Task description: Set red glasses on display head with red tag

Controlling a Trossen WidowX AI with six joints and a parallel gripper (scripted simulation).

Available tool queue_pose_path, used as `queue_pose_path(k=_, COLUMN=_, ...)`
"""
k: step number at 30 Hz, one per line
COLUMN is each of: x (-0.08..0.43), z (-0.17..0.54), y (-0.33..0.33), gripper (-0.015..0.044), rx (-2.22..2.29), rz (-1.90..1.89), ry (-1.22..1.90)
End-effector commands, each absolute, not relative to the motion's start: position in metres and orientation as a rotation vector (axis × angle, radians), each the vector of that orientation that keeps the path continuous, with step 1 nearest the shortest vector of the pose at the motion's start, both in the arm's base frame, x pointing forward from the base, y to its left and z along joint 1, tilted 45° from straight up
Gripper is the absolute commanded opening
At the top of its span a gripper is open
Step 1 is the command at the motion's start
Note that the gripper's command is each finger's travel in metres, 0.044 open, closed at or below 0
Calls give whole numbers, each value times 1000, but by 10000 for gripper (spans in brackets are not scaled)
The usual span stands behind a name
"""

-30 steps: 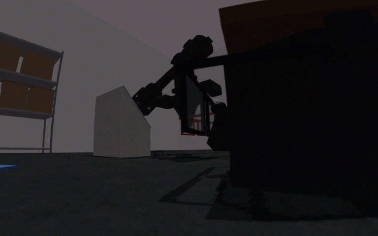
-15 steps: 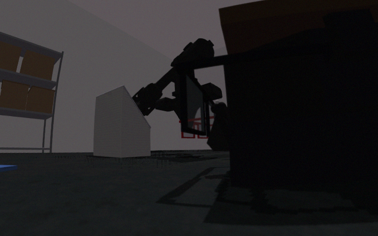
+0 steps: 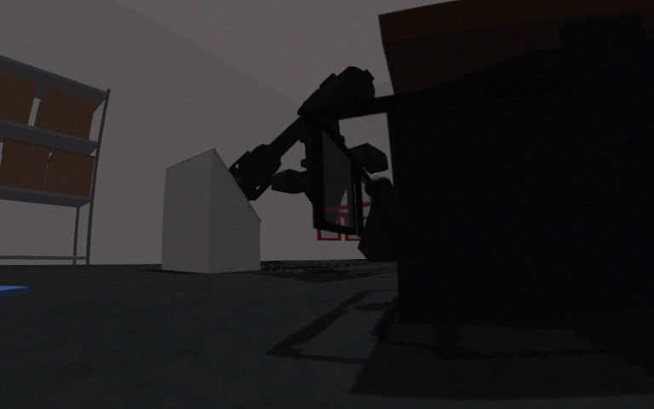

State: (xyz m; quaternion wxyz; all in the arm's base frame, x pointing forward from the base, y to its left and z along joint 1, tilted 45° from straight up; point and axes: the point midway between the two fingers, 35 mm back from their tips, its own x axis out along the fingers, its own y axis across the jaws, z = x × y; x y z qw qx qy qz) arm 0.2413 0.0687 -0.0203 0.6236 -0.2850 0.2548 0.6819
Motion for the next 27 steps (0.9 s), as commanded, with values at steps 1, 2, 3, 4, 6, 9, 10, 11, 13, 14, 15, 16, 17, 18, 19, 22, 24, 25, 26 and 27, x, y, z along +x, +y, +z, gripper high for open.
queue_pose_path(k=1, x=249, z=-20, y=71, gripper=0, rx=-651, rz=1562, ry=581)
queue_pose_path(k=2, x=250, z=-20, y=71, gripper=0, rx=-651, rz=1562, ry=581)
queue_pose_path(k=3, x=252, z=-20, y=71, gripper=0, rx=-651, rz=1562, ry=581)
queue_pose_path(k=4, x=253, z=-20, y=71, gripper=0, rx=-651, rz=1562, ry=581)
queue_pose_path(k=6, x=256, z=-20, y=72, gripper=0, rx=-651, rz=1562, ry=581)
queue_pose_path(k=9, x=260, z=-21, y=72, gripper=0, rx=-651, rz=1562, ry=580)
queue_pose_path(k=10, x=261, z=-21, y=72, gripper=0, rx=-651, rz=1562, ry=580)
queue_pose_path(k=11, x=262, z=-21, y=72, gripper=0, rx=-651, rz=1562, ry=580)
queue_pose_path(k=13, x=265, z=-21, y=73, gripper=0, rx=-652, rz=1561, ry=580)
queue_pose_path(k=14, x=267, z=-21, y=73, gripper=0, rx=-652, rz=1561, ry=580)
queue_pose_path(k=15, x=268, z=-21, y=73, gripper=0, rx=-652, rz=1561, ry=580)
queue_pose_path(k=16, x=269, z=-21, y=73, gripper=0, rx=-652, rz=1561, ry=580)
queue_pose_path(k=17, x=271, z=-21, y=73, gripper=0, rx=-652, rz=1561, ry=580)
queue_pose_path(k=18, x=272, z=-21, y=74, gripper=0, rx=-652, rz=1561, ry=580)
queue_pose_path(k=19, x=274, z=-21, y=74, gripper=0, rx=-652, rz=1561, ry=580)
queue_pose_path(k=22, x=278, z=-21, y=74, gripper=0, rx=-652, rz=1561, ry=579)
queue_pose_path(k=24, x=281, z=-21, y=75, gripper=0, rx=-652, rz=1561, ry=579)
queue_pose_path(k=25, x=282, z=-21, y=75, gripper=0, rx=-652, rz=1561, ry=579)
queue_pose_path(k=26, x=283, z=-21, y=75, gripper=0, rx=-652, rz=1561, ry=579)
queue_pose_path(k=27, x=285, z=-21, y=75, gripper=0, rx=-652, rz=1561, ry=579)
